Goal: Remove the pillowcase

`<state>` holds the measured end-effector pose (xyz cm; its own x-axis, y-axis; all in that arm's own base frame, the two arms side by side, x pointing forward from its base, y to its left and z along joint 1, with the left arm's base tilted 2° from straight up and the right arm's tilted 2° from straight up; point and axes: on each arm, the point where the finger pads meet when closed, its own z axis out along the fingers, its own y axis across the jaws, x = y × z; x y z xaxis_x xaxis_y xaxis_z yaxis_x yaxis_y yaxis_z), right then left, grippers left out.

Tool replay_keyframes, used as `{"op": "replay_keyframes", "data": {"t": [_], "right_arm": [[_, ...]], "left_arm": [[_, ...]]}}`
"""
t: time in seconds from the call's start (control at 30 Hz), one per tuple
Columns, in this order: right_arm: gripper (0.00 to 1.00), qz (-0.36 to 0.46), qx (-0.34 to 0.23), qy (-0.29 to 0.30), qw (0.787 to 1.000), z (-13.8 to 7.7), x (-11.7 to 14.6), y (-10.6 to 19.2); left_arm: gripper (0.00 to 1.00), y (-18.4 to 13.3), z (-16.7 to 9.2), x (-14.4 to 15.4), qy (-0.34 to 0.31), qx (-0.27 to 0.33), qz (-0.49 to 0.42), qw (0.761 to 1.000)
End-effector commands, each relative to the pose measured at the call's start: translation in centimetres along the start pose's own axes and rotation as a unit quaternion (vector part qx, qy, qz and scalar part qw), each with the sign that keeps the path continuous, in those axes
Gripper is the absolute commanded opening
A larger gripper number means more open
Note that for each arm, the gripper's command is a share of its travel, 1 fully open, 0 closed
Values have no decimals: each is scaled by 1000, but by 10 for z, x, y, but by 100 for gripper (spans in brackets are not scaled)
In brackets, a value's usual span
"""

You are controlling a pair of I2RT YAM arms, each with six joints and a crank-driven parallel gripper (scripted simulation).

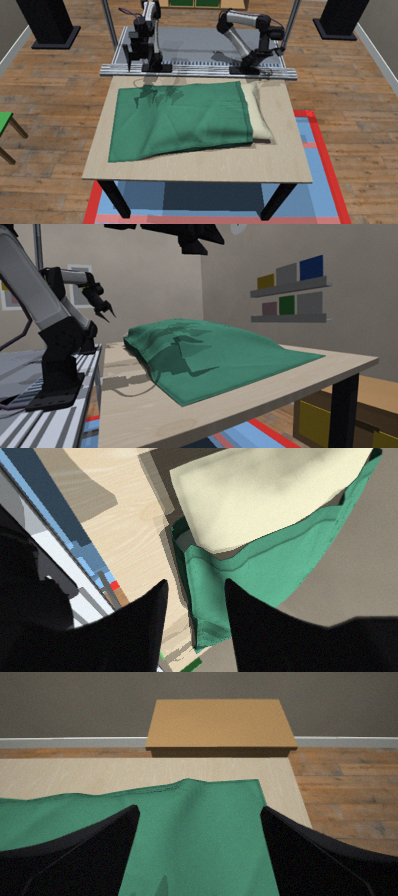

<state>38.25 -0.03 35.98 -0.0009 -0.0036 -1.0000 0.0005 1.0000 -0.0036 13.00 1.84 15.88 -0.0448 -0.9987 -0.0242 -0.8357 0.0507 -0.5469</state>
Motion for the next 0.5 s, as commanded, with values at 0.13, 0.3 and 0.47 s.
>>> {"op": "replay_keyframes", "data": {"t": [0.13,0.3,0.47], "right_arm": [[100,1,-9,6,1000,-3,2,5],[100,1,-9,6,1000,-3,2,5],[100,1,-9,6,1000,-3,2,5]], "left_arm": [[46,-1,3,5,14,9,15,1000],[46,0,10,3,3,8,11,1000],[46,0,18,3,4,8,11,1000]]}}
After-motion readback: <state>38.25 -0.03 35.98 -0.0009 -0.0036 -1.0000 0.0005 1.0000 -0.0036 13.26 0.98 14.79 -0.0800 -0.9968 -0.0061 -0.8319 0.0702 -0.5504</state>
